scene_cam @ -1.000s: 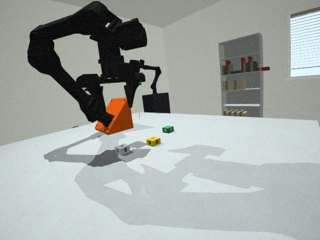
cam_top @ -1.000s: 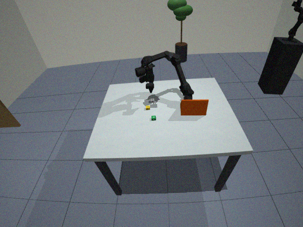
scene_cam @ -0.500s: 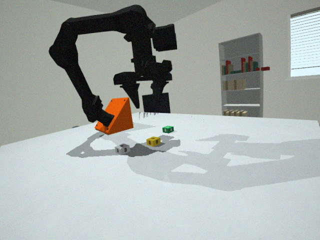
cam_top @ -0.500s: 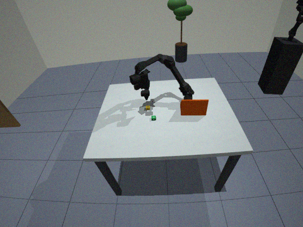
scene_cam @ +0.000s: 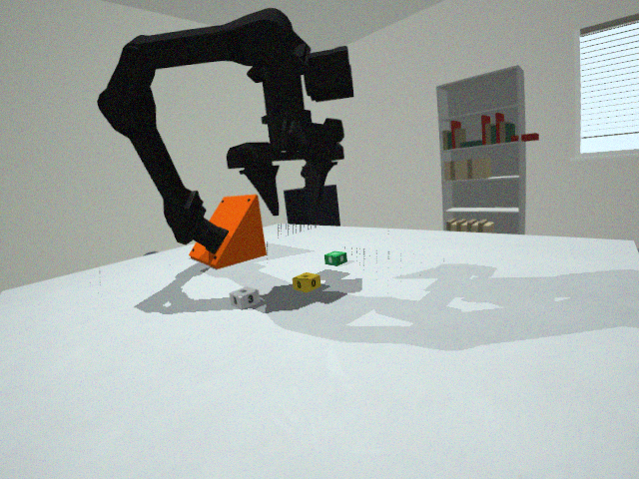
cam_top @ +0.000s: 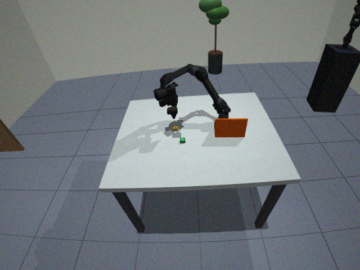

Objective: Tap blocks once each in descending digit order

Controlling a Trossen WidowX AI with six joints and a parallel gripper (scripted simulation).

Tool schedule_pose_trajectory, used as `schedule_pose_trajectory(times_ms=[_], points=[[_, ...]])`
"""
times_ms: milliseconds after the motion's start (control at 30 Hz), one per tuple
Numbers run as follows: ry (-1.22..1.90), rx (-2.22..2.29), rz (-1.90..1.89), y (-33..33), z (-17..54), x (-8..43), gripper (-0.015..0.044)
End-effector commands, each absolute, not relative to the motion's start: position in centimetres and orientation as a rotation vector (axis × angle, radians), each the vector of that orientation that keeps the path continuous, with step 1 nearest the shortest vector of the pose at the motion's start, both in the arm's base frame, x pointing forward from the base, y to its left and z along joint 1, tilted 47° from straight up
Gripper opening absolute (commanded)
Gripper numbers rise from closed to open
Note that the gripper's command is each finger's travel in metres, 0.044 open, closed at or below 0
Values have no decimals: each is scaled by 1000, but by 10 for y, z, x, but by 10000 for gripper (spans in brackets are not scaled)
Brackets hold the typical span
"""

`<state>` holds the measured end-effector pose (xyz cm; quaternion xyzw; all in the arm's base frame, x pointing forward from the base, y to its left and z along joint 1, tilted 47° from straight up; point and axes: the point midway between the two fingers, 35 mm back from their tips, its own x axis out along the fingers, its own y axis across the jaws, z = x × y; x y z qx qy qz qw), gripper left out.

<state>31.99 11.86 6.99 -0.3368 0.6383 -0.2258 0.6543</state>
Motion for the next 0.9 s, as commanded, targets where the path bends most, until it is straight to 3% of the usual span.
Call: schedule_pose_trajectory(times_ms=[0,267,867], points=[[1446,-758,-512,122,67,319,400],[1448,-754,-507,191,-13,251,400],[1448,-754,-507,191,-14,250,400]])
